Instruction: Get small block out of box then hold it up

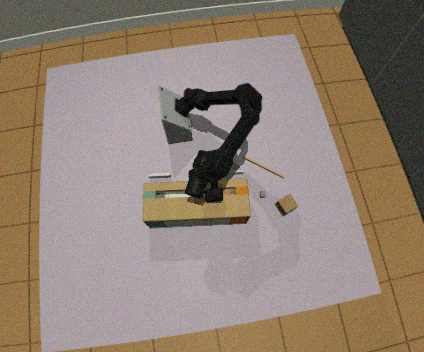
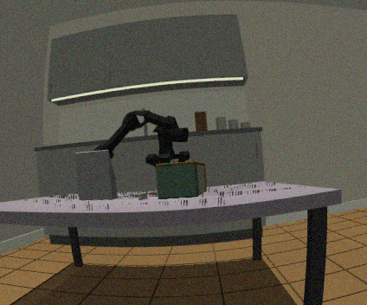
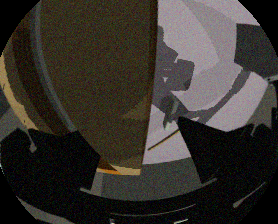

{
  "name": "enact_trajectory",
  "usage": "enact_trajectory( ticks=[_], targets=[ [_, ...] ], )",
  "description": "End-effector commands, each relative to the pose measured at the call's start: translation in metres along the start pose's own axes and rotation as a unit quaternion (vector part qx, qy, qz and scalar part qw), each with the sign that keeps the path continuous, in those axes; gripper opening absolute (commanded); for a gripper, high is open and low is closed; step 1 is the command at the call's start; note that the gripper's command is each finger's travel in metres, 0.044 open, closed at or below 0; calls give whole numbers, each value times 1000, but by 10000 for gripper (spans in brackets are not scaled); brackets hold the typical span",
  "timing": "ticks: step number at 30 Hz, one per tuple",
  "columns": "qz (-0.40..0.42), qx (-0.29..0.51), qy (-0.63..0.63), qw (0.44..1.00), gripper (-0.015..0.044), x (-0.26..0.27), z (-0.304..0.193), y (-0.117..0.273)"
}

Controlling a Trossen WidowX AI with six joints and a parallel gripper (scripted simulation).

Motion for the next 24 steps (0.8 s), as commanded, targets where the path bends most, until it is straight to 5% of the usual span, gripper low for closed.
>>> enact_trajectory(
  ticks=[1, 14, 24],
  targets=[
    [2, 2, 0, 1000, 400, 1, -7, -2],
    [2, 2, 0, 1000, 400, 4, -28, -7],
    [-1, -1, -1, 1000, 400, 6, -43, 54]
  ],
)
Point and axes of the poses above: the point midway between the two fingers, 35 mm back from their tips, its own y axis back along the fingers, its own x axis across the jaws, z = x × y, the point moved 10 cm from there along y, back along the fingers, and after that the axes turned 8 degrees about y, right-handed, at the moved point
